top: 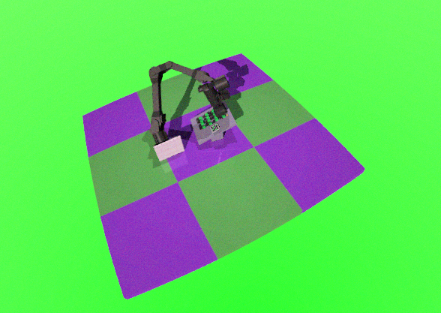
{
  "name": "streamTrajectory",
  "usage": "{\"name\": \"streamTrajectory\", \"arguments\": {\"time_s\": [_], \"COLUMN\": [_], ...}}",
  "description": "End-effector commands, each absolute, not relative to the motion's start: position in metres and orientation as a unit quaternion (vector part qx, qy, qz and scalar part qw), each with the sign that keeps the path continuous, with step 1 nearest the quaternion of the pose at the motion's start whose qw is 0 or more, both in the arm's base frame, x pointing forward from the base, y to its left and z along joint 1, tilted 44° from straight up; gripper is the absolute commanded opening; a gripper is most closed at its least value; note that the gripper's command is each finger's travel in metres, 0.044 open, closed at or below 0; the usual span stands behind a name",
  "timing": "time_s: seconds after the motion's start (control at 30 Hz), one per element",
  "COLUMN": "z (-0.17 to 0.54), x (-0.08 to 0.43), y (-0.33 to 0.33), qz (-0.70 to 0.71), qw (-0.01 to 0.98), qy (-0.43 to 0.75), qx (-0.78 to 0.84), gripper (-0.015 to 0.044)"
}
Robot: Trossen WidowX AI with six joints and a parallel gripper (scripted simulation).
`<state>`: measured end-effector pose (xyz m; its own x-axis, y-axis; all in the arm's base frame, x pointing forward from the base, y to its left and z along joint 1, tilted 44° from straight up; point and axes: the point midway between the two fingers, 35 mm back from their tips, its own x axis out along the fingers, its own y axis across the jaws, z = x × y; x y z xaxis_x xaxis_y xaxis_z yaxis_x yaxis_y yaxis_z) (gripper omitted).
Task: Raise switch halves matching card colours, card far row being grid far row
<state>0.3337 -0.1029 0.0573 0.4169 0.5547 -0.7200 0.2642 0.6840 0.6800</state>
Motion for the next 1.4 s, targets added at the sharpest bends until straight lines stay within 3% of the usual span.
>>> {"name": "streamTrajectory", "arguments": {"time_s": [0.0,0.33,0.67,0.9,1.37], "z": [0.056,0.055,0.101,0.128,0.103], "x": [0.334,0.334,0.305,0.285,0.301], "y": [-0.103,-0.102,-0.137,-0.085,-0.064], "qz": [0.095,0.095,0.089,0.089,0.095], "qw": [0.747,0.747,0.753,0.752,0.746], "qy": [0.532,0.532,0.524,0.524,0.533], "qx": [0.387,0.387,0.388,0.389,0.388], "gripper": [0.0,0.0,0.0,0.0,0.0]}}
